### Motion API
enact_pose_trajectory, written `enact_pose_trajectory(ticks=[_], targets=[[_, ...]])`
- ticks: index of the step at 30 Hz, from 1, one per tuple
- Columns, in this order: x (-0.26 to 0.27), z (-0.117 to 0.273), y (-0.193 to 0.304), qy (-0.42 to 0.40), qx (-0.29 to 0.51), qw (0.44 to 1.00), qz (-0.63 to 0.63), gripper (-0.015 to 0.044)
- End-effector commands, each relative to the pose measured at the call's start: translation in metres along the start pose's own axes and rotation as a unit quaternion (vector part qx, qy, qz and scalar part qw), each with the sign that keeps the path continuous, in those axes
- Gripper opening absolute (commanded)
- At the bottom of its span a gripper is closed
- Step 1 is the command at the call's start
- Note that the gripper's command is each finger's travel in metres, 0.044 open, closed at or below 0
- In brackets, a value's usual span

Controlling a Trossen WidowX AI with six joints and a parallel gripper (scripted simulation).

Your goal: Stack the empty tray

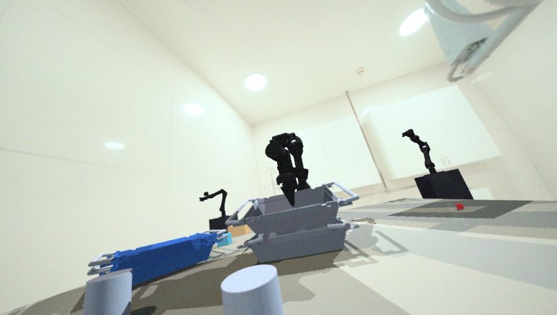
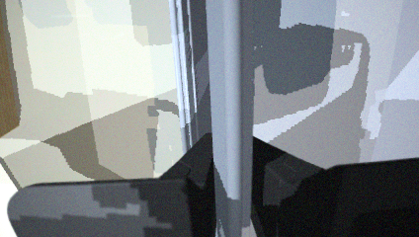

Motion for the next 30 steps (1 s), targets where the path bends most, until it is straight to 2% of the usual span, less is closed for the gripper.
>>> enact_pose_trajectory(ticks=[1, 30], targets=[[0.003, -0.006, 0.000, -0.008, -0.001, 1.000, 0.001, 0.0000], [0.010, -0.023, -0.001, -0.008, -0.002, 1.000, 0.001, 0.0000]])
Point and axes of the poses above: the point midway between the two fingers, 35 mm back from their tips, its own z axis back along the fingers, its own x axis across the jaws, y = z × x, the point moved 3 cm from there along z, back along the fingers, and after that the axes turned 5 degrees about z, right-handed, at the moved point
